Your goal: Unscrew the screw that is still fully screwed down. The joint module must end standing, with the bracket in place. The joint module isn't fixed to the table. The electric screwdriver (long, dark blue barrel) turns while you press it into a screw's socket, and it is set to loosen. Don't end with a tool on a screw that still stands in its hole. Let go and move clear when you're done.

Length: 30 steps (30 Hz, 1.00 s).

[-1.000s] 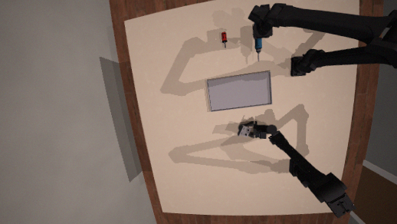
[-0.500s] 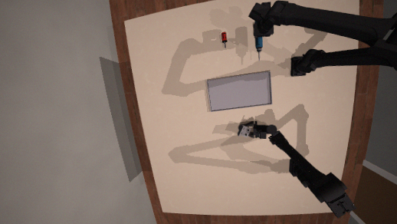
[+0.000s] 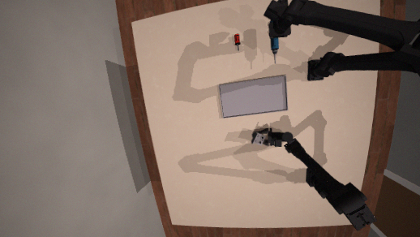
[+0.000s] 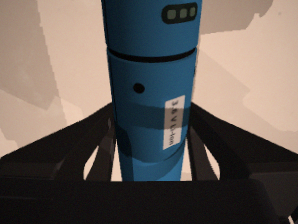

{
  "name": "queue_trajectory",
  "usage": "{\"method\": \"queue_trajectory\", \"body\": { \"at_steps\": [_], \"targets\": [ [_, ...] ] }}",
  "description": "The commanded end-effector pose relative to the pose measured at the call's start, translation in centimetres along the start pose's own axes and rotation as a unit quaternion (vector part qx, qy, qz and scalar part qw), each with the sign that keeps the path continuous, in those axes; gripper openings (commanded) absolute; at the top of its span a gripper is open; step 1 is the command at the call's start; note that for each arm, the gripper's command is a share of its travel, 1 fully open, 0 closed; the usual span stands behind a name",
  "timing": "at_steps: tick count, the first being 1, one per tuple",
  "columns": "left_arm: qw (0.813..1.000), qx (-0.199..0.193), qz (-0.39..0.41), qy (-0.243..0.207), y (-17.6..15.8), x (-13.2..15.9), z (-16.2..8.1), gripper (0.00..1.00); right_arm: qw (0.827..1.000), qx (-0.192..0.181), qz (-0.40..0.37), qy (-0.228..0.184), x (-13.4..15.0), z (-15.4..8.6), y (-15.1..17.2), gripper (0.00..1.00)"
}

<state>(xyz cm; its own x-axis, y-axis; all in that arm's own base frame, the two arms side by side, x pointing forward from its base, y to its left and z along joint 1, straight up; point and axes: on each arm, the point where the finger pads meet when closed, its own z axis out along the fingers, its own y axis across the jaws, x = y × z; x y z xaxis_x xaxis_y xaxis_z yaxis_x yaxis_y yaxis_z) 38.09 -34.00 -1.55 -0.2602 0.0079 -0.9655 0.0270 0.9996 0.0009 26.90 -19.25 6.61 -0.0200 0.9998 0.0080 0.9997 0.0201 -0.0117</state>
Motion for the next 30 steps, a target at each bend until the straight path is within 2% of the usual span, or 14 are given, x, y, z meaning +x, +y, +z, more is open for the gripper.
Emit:
{"method": "queue_trajectory", "body": {
  "at_steps": [1, 10, 15, 17, 27, 30],
  "targets": [
    [1.000, 0.005, 0.006, 0.001, -0.3, 1.1, -0.4, 0.59, 0.999, -0.027, 0.001, -0.023, -1.9, -3.4, 1.7, 0.42],
    [1.000, 0.005, 0.006, 0.001, -0.3, 1.1, -0.4, 0.59, 0.999, -0.028, 0.001, -0.023, -1.9, -5.0, 1.7, 0.42],
    [1.000, 0.005, 0.006, 0.001, -0.3, 1.1, -0.4, 0.59, 1.000, -0.018, 0.001, -0.015, -1.8, -4.1, 1.6, 0.42],
    [1.000, 0.005, 0.006, 0.001, -0.3, 1.1, -0.4, 0.59, 0.999, -0.028, 0.001, -0.023, -1.9, -5.3, 1.7, 0.42],
    [1.000, 0.005, 0.006, 0.001, -0.3, 1.1, -0.4, 0.59, 0.999, -0.028, 0.001, -0.023, -1.8, -7.1, 1.6, 0.42],
    [1.000, 0.005, 0.006, 0.001, -0.3, 1.1, -0.4, 0.59, 1.000, -0.018, 0.001, -0.016, -1.8, -6.3, 1.6, 0.42]
  ]
}}
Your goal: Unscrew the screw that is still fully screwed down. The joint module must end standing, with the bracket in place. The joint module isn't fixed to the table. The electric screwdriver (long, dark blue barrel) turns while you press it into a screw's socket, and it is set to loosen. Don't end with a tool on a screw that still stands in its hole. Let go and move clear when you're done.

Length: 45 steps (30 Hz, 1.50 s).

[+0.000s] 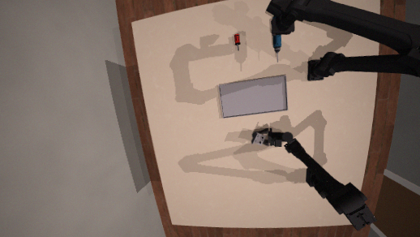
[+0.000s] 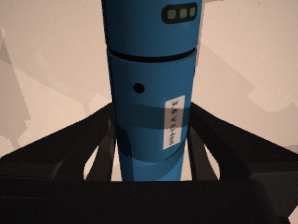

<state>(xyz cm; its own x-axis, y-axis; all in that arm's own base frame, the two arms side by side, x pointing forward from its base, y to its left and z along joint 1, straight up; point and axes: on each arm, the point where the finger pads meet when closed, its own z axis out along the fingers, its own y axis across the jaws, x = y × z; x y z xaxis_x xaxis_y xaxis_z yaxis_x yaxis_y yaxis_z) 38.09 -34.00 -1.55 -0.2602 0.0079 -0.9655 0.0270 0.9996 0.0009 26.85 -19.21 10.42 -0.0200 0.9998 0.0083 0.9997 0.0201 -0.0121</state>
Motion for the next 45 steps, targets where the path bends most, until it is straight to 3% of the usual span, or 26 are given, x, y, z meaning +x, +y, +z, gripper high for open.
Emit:
{"method": "queue_trajectory", "body": {
  "at_steps": [1, 13, 19, 29, 45],
  "targets": [
    [1.000, 0.005, 0.006, 0.001, -0.3, 1.1, -0.4, 0.59, 1.000, -0.019, 0.001, -0.016, -1.9, -2.4, 1.7, 0.42],
    [1.000, 0.005, 0.006, 0.001, -0.3, 1.1, -0.4, 0.59, 0.999, -0.029, 0.001, -0.024, -1.8, -5.2, 1.6, 0.42],
    [1.000, 0.005, 0.006, 0.001, -0.3, 1.1, -0.4, 0.59, 1.000, -0.020, 0.001, -0.017, -1.8, -4.6, 1.6, 0.42],
    [1.000, 0.005, 0.006, 0.001, -0.3, 1.1, -0.4, 0.59, 0.999, -0.029, 0.001, -0.024, -1.7, -7.1, 1.4, 0.42],
    [1.000, 0.005, 0.006, 0.001, -0.3, 1.1, -0.4, 0.59, 0.999, -0.028, 0.001, -0.023, -1.7, -8.0, 1.4, 0.42]
  ]
}}
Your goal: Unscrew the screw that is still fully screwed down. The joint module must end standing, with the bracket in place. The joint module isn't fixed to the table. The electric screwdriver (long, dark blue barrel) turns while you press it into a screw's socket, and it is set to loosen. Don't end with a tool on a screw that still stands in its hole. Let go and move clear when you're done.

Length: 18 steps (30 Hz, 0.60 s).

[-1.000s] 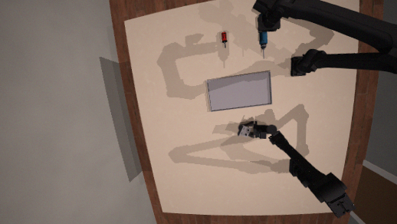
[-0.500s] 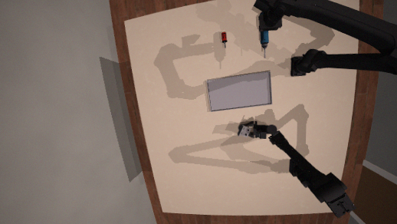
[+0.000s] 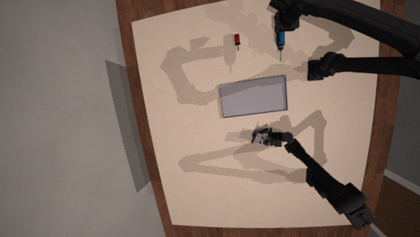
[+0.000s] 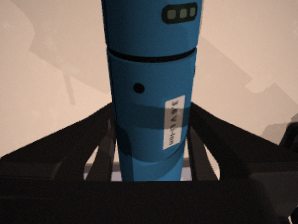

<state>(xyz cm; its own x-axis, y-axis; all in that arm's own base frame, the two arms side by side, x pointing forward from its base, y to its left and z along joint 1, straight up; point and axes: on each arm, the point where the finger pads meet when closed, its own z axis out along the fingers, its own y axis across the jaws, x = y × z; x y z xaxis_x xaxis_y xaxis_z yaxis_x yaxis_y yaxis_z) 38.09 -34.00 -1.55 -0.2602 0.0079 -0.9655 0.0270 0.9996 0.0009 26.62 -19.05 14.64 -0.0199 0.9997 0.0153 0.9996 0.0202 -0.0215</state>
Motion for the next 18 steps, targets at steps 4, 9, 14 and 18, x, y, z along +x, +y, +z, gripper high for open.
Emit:
{"method": "queue_trajectory", "body": {
  "at_steps": [4, 9, 14, 18],
  "targets": [
    [1.000, 0.005, 0.006, 0.001, -0.26, 1.06, -0.38, 0.59, 0.999, -0.033, 0.001, -0.026, -1.82, -4.12, 1.61, 0.42],
    [1.000, 0.005, 0.006, 0.001, -0.26, 1.06, -0.38, 0.59, 0.999, -0.031, 0.001, -0.025, -1.87, -4.02, 1.65, 0.42],
    [1.000, 0.005, 0.006, 0.001, -0.26, 1.06, -0.38, 0.59, 0.999, -0.032, 0.001, -0.026, -2.02, -4.15, 1.77, 0.42],
    [1.000, 0.005, 0.006, 0.001, -0.26, 1.06, -0.38, 0.59, 0.999, -0.032, 0.001, -0.026, -2.10, -4.25, 1.89, 0.42]
  ]
}}
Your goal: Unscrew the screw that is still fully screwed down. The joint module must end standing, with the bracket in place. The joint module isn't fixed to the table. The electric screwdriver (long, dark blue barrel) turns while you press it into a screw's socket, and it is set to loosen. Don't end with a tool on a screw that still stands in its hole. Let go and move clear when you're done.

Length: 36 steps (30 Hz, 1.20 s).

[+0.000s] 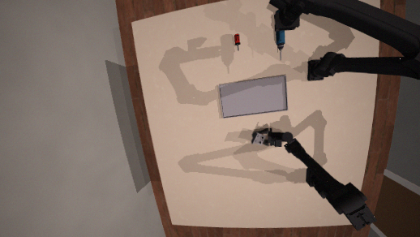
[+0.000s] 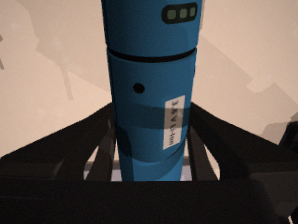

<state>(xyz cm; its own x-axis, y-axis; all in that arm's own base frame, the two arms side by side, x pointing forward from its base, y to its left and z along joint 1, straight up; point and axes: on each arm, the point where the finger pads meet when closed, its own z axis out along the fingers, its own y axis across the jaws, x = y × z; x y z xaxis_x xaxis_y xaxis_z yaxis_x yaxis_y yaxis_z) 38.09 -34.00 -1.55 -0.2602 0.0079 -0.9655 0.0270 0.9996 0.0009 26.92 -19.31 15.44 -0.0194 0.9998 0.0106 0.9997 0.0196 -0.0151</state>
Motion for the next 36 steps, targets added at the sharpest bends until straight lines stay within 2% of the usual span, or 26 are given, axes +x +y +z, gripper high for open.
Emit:
{"method": "queue_trajectory", "body": {
  "at_steps": [1, 36],
  "targets": [
    [1.000, 0.005, 0.006, 0.001, -0.26, 1.06, -0.38, 0.59, 0.999, -0.029, 0.001, -0.024, -1.91, -3.44, 1.65, 0.42],
    [1.000, 0.005, 0.006, 0.001, -0.26, 1.06, -0.38, 0.59, 0.999, -0.029, 0.001, -0.022, -2.20, -3.50, 2.02, 0.42]
  ]
}}
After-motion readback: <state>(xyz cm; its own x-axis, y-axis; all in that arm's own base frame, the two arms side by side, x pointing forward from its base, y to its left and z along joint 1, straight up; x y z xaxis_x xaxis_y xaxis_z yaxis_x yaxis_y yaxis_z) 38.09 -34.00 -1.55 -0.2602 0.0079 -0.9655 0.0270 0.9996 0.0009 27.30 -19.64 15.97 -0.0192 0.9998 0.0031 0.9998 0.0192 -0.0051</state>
